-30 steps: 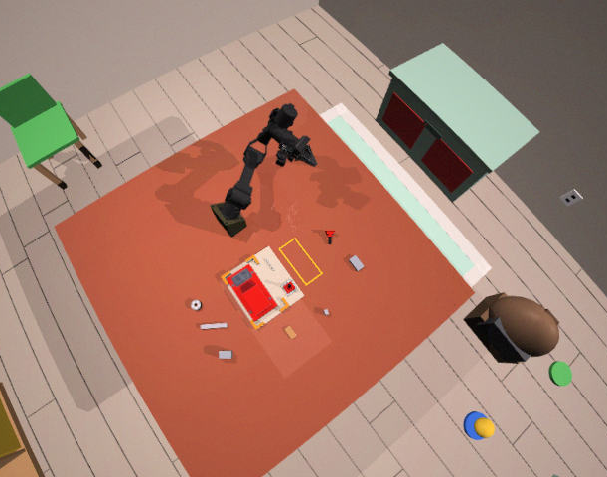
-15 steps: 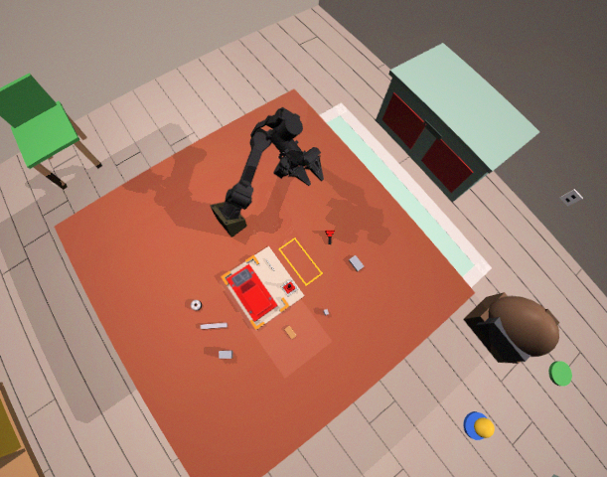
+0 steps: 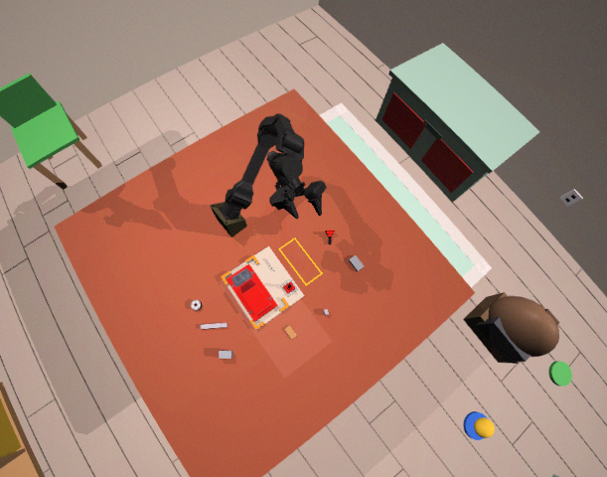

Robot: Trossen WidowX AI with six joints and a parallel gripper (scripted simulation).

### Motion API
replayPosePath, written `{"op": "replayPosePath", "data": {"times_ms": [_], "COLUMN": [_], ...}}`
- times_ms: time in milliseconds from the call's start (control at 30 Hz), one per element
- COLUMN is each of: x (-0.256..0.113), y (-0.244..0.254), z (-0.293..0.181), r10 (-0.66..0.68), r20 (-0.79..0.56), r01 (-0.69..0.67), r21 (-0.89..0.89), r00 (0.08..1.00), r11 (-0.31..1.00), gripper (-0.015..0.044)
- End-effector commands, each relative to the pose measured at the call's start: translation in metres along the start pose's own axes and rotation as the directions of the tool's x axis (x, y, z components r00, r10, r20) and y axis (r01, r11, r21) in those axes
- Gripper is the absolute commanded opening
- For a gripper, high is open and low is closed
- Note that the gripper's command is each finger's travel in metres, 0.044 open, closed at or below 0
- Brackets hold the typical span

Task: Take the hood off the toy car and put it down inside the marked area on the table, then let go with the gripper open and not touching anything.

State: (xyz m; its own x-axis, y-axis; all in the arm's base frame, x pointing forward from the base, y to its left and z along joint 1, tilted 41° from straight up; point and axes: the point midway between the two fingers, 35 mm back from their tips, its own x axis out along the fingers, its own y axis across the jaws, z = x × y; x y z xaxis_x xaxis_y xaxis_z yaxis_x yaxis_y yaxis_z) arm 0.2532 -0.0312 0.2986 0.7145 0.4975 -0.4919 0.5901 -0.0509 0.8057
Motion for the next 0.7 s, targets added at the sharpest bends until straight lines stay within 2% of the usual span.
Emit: {"op": "replayPosePath", "data": {"times_ms": [0, 333, 667], "x": [0.019, 0.076, 0.135], "y": [-0.004, -0.033, -0.088], "z": [0.029, 0.095, 0.148], "r10": [-0.073, -0.256, -0.438], "r20": [-0.013, -0.074, -0.159], "r01": [0.072, 0.215, 0.263], "r21": [-0.095, -0.355, -0.606], "r00": [0.997, 0.964, 0.885], "r11": [0.993, 0.91, 0.751], "gripper": [0.044, 0.044, 0.044]}}
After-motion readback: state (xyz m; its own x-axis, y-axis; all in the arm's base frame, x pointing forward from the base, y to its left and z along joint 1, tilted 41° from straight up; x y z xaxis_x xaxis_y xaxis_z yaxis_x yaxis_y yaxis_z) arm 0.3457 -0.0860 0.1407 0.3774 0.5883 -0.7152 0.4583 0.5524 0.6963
